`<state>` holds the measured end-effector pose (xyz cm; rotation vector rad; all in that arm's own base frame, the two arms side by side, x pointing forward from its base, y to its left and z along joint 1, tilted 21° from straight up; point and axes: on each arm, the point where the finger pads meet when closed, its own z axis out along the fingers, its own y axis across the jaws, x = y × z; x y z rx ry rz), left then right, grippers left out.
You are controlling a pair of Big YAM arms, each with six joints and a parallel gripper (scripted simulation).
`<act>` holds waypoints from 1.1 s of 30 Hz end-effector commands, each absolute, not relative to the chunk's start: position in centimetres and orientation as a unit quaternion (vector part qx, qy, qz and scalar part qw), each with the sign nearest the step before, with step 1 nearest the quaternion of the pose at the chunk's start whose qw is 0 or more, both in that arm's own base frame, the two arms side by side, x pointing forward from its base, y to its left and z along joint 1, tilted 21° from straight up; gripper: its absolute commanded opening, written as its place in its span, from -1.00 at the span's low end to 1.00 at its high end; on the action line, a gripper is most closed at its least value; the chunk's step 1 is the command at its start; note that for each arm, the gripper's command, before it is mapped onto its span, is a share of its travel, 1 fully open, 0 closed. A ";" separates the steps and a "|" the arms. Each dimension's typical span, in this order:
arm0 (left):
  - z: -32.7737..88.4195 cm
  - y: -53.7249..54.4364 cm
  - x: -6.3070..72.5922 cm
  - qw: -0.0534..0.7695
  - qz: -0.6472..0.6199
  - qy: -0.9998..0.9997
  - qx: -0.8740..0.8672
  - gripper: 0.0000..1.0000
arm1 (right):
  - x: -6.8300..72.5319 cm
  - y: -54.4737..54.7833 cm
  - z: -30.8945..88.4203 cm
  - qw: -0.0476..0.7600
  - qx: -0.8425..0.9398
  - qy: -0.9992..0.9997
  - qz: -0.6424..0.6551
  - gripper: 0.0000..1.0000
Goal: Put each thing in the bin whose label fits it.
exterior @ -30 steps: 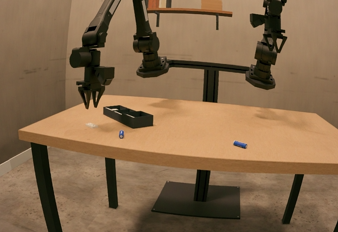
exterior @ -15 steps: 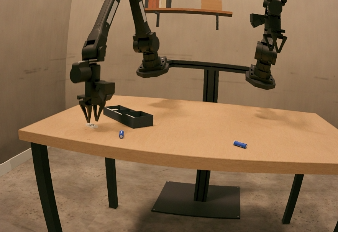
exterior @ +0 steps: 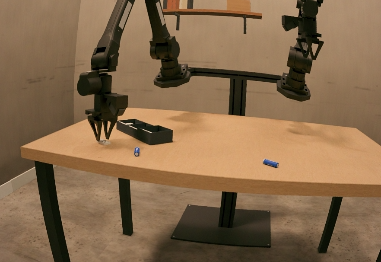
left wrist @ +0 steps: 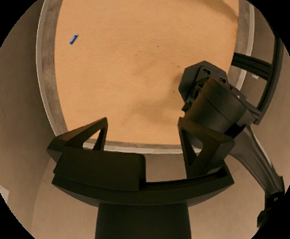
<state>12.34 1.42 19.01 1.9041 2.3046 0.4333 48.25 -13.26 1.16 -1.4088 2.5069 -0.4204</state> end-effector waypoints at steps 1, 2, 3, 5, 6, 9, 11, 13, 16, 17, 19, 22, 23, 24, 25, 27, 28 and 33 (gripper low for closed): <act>22.3 1.4 12.9 0.090 0.162 0.758 0.625 1.00 | 49.2 -14.3 0.8 0.123 -0.480 0.856 -0.149 -0.21; 22.3 1.4 12.9 0.090 0.162 0.758 0.625 1.00 | 48.9 -14.2 0.5 0.121 -0.480 0.856 -0.148 -0.21; 22.3 1.4 12.9 0.090 0.162 0.758 0.625 1.00 | 48.7 -14.2 0.4 0.120 -0.480 0.856 -0.146 -0.21; 22.3 1.4 12.9 0.090 0.162 0.758 0.625 1.00 | 48.7 -14.2 0.4 0.120 -0.480 0.856 -0.146 -0.21; 22.3 1.4 12.9 0.090 0.162 0.758 0.625 1.00 | 49.2 -14.3 2.4 0.134 -0.478 0.853 -0.161 -0.21; 22.3 1.4 12.9 0.090 0.162 0.758 0.625 1.00 | 49.3 -14.4 2.5 0.135 -0.478 0.853 -0.161 -0.21; 22.3 1.4 12.9 0.090 0.162 0.758 0.625 1.00 | 49.2 -14.3 2.5 0.133 -0.478 0.853 -0.159 -0.21; 22.3 1.4 12.9 0.090 0.162 0.758 0.625 1.00 | 49.2 -14.3 2.4 0.132 -0.478 0.853 -0.159 -0.21; 22.3 1.4 12.9 0.090 0.162 0.758 0.625 1.00 | 49.1 -14.3 2.4 0.132 -0.478 0.854 -0.158 -0.60; 22.3 1.4 12.9 0.090 0.162 0.758 0.625 1.00 | 49.1 -14.3 2.4 0.132 -0.478 0.854 -0.158 -0.60; 22.3 1.4 12.9 0.090 0.162 0.758 0.625 1.00 | 49.0 -14.3 2.4 0.131 -0.479 0.854 -0.158 -0.60; 22.3 1.4 12.9 0.090 0.162 0.758 0.625 1.00 | 49.0 -14.3 2.3 0.131 -0.479 0.854 -0.158 -0.60; 22.3 1.4 12.9 0.090 0.162 0.758 0.625 1.00 | 49.0 -14.3 2.3 0.131 -0.478 0.854 -0.158 -0.60; 22.3 1.4 12.9 0.090 0.162 0.758 0.625 1.00 | 49.0 -14.3 2.3 0.131 -0.479 0.854 -0.157 -0.60; 22.3 1.4 12.9 0.090 0.162 0.758 0.625 1.00 | 48.9 -14.3 2.3 0.131 -0.479 0.854 -0.157 -0.60; 22.3 1.4 12.9 0.090 0.162 0.758 0.625 1.00 | 48.9 -14.3 2.3 0.130 -0.479 0.854 -0.157 -0.60; 22.3 1.4 12.9 0.090 0.162 0.758 0.625 1.00 | 48.9 -14.3 2.3 0.130 -0.479 0.854 -0.157 -0.60; 22.3 1.4 12.9 0.090 0.162 0.758 0.625 1.00 | 48.8 -14.3 2.2 0.129 -0.479 0.854 -0.156 -0.60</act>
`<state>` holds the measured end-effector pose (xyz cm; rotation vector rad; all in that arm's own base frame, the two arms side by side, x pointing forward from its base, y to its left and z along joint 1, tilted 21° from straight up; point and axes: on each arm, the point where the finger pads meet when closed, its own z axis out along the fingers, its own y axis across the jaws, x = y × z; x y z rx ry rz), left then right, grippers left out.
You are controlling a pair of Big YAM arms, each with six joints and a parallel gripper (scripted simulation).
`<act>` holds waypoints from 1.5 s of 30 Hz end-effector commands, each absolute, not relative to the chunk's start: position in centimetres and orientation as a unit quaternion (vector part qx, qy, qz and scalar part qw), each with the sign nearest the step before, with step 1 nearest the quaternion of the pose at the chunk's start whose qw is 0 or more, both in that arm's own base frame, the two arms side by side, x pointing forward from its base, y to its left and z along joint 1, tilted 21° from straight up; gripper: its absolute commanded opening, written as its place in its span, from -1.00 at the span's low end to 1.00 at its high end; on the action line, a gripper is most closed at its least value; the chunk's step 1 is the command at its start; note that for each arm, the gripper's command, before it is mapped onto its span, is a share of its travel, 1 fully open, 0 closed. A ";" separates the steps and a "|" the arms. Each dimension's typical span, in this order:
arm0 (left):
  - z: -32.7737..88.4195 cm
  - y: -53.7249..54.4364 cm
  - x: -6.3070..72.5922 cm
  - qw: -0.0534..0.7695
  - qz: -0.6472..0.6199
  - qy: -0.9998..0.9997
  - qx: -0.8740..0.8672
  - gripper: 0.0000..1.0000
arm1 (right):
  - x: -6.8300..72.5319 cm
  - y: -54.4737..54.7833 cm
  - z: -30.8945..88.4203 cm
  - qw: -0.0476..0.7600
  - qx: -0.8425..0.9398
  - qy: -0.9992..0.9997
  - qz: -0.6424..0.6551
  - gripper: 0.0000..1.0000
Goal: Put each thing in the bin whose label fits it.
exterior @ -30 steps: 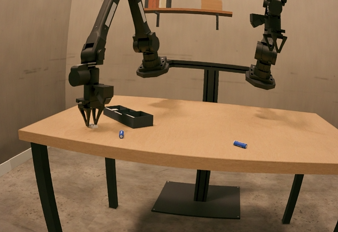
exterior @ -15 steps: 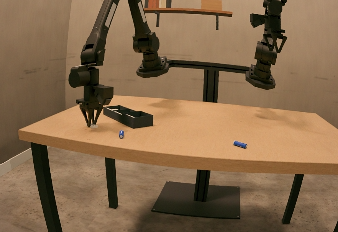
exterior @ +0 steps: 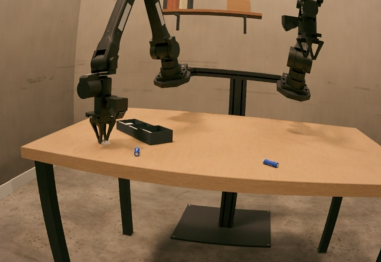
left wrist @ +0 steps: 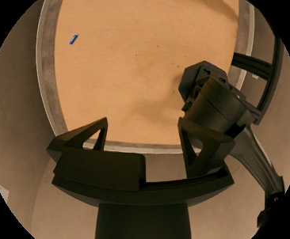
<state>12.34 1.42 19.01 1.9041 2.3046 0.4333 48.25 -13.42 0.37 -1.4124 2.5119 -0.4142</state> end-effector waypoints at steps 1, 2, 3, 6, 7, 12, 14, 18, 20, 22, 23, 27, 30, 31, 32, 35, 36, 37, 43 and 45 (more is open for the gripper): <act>22.3 1.4 12.9 0.090 0.162 0.758 0.625 1.00 | 48.7 -14.3 2.2 0.129 -0.479 0.854 -0.156 -0.60; 22.3 1.4 12.9 0.090 0.162 0.758 0.625 1.00 | 48.7 -14.3 2.2 0.129 -0.479 0.854 -0.156 -0.60; 22.3 1.4 12.9 0.090 0.162 0.758 0.625 1.00 | 48.7 -14.3 2.2 0.129 -0.479 0.854 -0.155 -0.60; 22.3 1.4 12.9 0.090 0.162 0.758 0.625 1.00 | 48.7 -14.3 2.1 0.129 -0.479 0.854 -0.155 -0.60; 22.3 1.4 12.9 0.090 0.162 0.758 0.625 1.00 | 48.6 -14.3 2.1 0.128 -0.479 0.855 -0.155 -0.60; 22.3 1.4 12.9 0.090 0.162 0.758 0.625 1.00 | 48.5 -14.3 2.1 0.128 -0.479 0.855 -0.154 -0.60; 22.3 1.4 12.9 0.090 0.162 0.758 0.625 1.00 | 47.8 -14.1 2.0 0.121 -0.480 0.856 -0.148 -0.60; 22.3 1.4 12.9 0.090 0.162 0.758 0.625 1.00 | 47.8 -14.0 3.6 0.125 -0.477 0.857 -0.151 -0.60; 22.3 1.4 12.9 0.090 0.162 0.758 0.625 1.00 | 47.7 -13.9 4.4 0.126 -0.477 0.857 -0.152 -0.60; 22.3 1.4 12.9 0.090 0.162 0.758 0.625 1.00 | 47.5 -13.8 4.6 0.125 -0.477 0.857 -0.151 -0.60; 22.3 1.4 12.9 0.090 0.162 0.758 0.625 1.00 | 47.5 -13.8 4.6 0.125 -0.477 0.857 -0.151 -0.60; 22.3 1.4 12.9 0.090 0.162 0.758 0.625 1.00 | 46.9 -13.4 5.7 0.124 -0.477 0.857 -0.149 -0.60; 22.3 1.4 12.9 0.090 0.162 0.758 0.625 1.00 | 46.7 -13.1 6.7 0.125 -0.477 0.857 -0.149 -0.60; 22.3 1.4 12.9 0.090 0.162 0.758 0.625 1.00 | 46.7 -13.0 7.0 0.126 -0.477 0.857 -0.150 -0.60; 22.3 1.4 12.9 0.090 0.162 0.758 0.625 1.00 | 46.7 -12.9 7.5 0.127 -0.477 0.857 -0.151 -0.60; 22.3 1.4 12.9 0.090 0.162 0.758 0.625 1.00 | 46.7 -12.7 8.0 0.129 -0.477 0.856 -0.152 -0.60; 22.3 1.4 12.9 0.090 0.162 0.758 0.625 1.00 | 46.7 -12.7 8.0 0.129 -0.477 0.856 -0.151 -0.60; 22.3 1.4 12.9 0.090 0.162 0.758 0.625 1.00 | 46.6 -12.6 7.9 0.128 -0.477 0.856 -0.151 -0.60; 22.3 1.4 12.9 0.090 0.162 0.758 0.625 1.00 | 46.3 -12.4 7.0 0.122 -0.479 0.857 -0.145 -0.60; 22.3 1.4 12.9 0.090 0.162 0.758 0.625 1.00 | 46.3 -12.3 6.8 0.122 -0.480 0.857 -0.145 -0.60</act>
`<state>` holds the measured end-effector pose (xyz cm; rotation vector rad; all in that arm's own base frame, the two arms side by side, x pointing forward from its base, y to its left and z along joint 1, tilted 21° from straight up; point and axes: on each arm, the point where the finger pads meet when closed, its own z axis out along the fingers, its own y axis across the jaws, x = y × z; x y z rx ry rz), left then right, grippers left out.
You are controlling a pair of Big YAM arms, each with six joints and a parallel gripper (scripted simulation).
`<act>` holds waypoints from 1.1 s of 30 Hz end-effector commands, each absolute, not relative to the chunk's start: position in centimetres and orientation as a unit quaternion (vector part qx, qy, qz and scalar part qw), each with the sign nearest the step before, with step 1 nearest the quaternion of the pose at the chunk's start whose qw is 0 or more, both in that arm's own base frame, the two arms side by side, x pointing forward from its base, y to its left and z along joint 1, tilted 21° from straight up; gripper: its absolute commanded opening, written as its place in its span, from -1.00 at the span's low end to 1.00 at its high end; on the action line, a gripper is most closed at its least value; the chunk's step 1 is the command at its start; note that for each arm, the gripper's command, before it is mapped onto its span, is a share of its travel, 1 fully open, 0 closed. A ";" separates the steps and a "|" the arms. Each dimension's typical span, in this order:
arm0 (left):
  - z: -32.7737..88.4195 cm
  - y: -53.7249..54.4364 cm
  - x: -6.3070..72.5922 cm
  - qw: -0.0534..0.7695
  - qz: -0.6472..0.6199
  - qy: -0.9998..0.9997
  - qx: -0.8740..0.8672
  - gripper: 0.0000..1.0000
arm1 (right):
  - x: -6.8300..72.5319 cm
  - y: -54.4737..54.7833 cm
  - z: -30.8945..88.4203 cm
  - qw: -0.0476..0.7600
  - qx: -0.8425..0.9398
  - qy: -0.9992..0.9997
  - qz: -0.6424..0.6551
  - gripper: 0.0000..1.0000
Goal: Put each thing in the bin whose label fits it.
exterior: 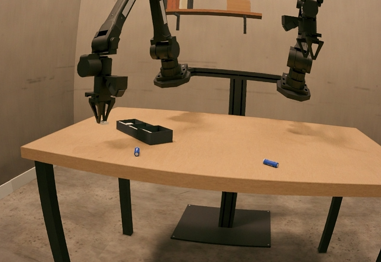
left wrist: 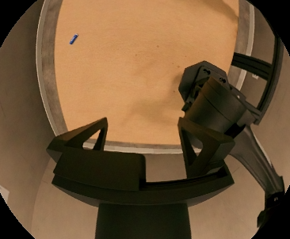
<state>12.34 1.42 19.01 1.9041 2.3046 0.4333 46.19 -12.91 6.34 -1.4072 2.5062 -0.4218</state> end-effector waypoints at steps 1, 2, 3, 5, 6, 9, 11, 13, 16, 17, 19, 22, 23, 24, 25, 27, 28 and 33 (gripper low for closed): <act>22.3 1.4 12.9 0.090 0.162 0.758 0.625 1.00 | 46.2 -12.3 6.7 0.122 -0.480 0.856 -0.145 -0.60; 22.3 1.4 12.9 0.090 0.162 0.758 0.625 1.00 | 46.9 -12.9 7.2 0.126 -0.480 0.855 -0.151 -0.60; 22.3 1.4 12.9 0.090 0.162 0.758 0.625 1.00 | 46.9 -12.9 7.2 0.126 -0.480 0.855 -0.151 -0.60; 22.3 1.4 12.9 0.090 0.162 0.758 0.625 1.00 | 46.4 -12.2 6.6 0.123 -0.481 0.856 -0.146 -0.60; 22.3 1.4 12.9 0.090 0.162 0.758 0.625 1.00 | 46.4 -12.2 6.6 0.123 -0.481 0.856 -0.146 -0.60; 22.3 1.4 12.9 0.090 0.162 0.758 0.625 1.00 | 46.6 -12.2 6.6 0.125 -0.480 0.856 -0.147 -0.60; 22.3 1.4 12.9 0.090 0.162 0.758 0.625 1.00 | 46.6 -12.2 6.5 0.124 -0.480 0.856 -0.147 -0.60; 22.3 1.4 12.9 0.090 0.162 0.758 0.625 1.00 | 46.7 -12.2 6.5 0.125 -0.480 0.856 -0.148 -0.60; 22.3 1.4 12.9 0.090 0.162 0.758 0.625 1.00 | 46.6 -12.2 6.3 0.124 -0.480 0.856 -0.147 -0.60; 22.3 1.4 12.9 0.090 0.162 0.758 0.625 1.00 | 46.5 -12.2 6.2 0.123 -0.481 0.856 -0.146 -0.60; 22.3 1.4 12.9 0.090 0.162 0.758 0.625 1.00 | 46.5 -12.2 6.1 0.122 -0.481 0.856 -0.146 -0.60; 22.3 1.4 12.9 0.090 0.162 0.758 0.625 1.00 | 46.7 -12.2 6.1 0.123 -0.481 0.856 -0.146 -0.60; 22.3 1.4 12.9 0.090 0.162 0.758 0.625 1.00 | 46.7 -12.2 6.0 0.122 -0.481 0.856 -0.146 -0.60; 22.3 1.4 12.9 0.090 0.162 0.758 0.625 1.00 | 46.7 -12.2 6.0 0.122 -0.481 0.856 -0.145 -0.60; 22.3 1.4 12.9 0.090 0.162 0.758 0.625 1.00 | 46.6 -12.2 5.9 0.121 -0.481 0.856 -0.145 -0.60; 22.3 1.4 12.9 0.090 0.162 0.758 0.625 1.00 | 46.6 -12.1 5.8 0.120 -0.481 0.856 -0.144 -0.60; 22.3 1.4 12.9 0.090 0.162 0.758 0.625 1.00 | 46.6 -12.1 5.8 0.120 -0.481 0.856 -0.144 -0.60; 22.3 1.4 12.9 0.090 0.162 0.758 0.625 1.00 | 46.4 -12.1 5.6 0.119 -0.481 0.857 -0.143 -0.60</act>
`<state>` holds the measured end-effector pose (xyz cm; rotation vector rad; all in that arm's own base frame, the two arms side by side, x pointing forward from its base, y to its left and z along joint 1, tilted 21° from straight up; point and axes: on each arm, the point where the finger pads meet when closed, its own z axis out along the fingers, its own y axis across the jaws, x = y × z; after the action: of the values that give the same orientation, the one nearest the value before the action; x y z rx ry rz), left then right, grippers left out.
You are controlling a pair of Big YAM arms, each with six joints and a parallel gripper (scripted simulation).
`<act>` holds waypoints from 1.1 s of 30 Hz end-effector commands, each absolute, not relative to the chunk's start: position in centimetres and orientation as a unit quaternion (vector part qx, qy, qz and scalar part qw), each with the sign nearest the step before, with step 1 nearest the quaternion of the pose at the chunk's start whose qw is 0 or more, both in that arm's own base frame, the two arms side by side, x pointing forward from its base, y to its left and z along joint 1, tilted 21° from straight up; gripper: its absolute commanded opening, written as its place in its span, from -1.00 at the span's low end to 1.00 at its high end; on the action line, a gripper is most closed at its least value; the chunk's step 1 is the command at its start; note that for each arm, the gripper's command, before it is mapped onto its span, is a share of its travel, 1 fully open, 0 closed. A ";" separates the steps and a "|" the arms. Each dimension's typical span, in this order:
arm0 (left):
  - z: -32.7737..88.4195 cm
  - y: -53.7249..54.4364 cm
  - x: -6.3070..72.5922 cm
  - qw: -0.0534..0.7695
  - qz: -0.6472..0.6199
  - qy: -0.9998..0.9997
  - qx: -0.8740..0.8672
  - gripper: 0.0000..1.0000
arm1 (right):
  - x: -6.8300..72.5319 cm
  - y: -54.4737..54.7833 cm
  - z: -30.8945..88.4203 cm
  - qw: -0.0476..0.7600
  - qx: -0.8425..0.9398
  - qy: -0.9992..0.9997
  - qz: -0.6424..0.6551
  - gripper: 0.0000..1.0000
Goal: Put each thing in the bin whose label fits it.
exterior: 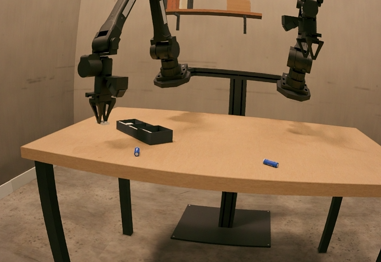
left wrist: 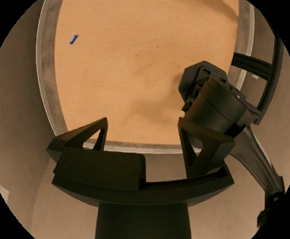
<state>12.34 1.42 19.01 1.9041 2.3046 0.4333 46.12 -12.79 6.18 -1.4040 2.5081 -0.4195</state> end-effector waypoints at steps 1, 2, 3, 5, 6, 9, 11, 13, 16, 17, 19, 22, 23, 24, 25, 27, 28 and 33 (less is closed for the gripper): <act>22.3 1.4 12.9 0.090 0.162 0.758 0.625 1.00 | 46.6 -12.1 5.8 0.120 -0.481 0.856 -0.144 -0.60; 22.3 1.4 12.9 0.090 0.162 0.758 0.625 1.00 | 46.7 -12.1 5.9 0.121 -0.481 0.856 -0.145 -0.60; 22.3 1.4 12.9 0.090 0.162 0.758 0.625 1.00 | 46.8 -12.2 5.9 0.122 -0.481 0.856 -0.146 -0.60; 22.3 1.4 12.9 0.090 0.162 0.758 0.625 1.00 | 46.8 -12.1 6.0 0.123 -0.481 0.856 -0.146 -0.60; 22.3 1.4 12.9 0.090 0.162 0.758 0.625 1.00 | 46.7 -12.1 6.0 0.122 -0.481 0.856 -0.146 -0.60; 22.3 1.4 12.9 0.090 0.162 0.758 0.625 1.00 | 46.7 -12.1 5.9 0.121 -0.481 0.856 -0.145 -0.60; 22.3 1.4 12.9 0.090 0.162 0.758 0.625 1.00 | 46.7 -12.1 5.8 0.121 -0.481 0.856 -0.145 -0.60; 22.3 1.4 12.9 0.090 0.162 0.758 0.625 1.00 | 46.7 -12.1 5.8 0.121 -0.481 0.856 -0.145 -0.60; 22.3 1.4 12.9 0.090 0.162 0.758 0.625 1.00 | 46.7 -12.1 5.8 0.121 -0.481 0.856 -0.145 -0.60; 22.3 1.4 12.9 0.090 0.162 0.758 0.625 1.00 | 46.6 -12.1 5.7 0.121 -0.481 0.856 -0.145 -0.60; 22.3 1.4 12.9 0.090 0.162 0.758 0.625 1.00 | 46.6 -12.1 5.7 0.121 -0.481 0.856 -0.145 -0.60; 22.3 1.4 12.9 0.090 0.162 0.758 0.625 1.00 | 46.6 -12.1 5.7 0.121 -0.481 0.856 -0.145 -0.60; 22.3 1.4 12.9 0.090 0.162 0.758 0.625 1.00 | 46.6 -12.1 5.7 0.120 -0.481 0.856 -0.144 -0.60; 22.3 1.4 12.9 0.090 0.162 0.758 0.625 1.00 | 46.6 -12.1 5.7 0.120 -0.481 0.856 -0.144 -0.60; 22.3 1.4 12.9 0.090 0.162 0.758 0.625 1.00 | 46.6 -12.1 5.7 0.120 -0.481 0.856 -0.144 -0.60; 22.3 1.4 12.9 0.090 0.162 0.758 0.625 1.00 | 46.6 -12.1 5.7 0.120 -0.481 0.856 -0.144 -0.60; 22.3 1.4 12.9 0.090 0.162 0.758 0.625 1.00 | 46.6 -12.1 5.7 0.120 -0.481 0.856 -0.145 -0.60; 22.3 1.4 12.9 0.090 0.162 0.758 0.625 1.00 | 46.6 -12.1 5.7 0.120 -0.481 0.856 -0.144 -0.60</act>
<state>12.34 1.42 19.01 1.9041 2.3046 0.4333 46.12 -12.71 6.07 -1.4047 2.5089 -0.4182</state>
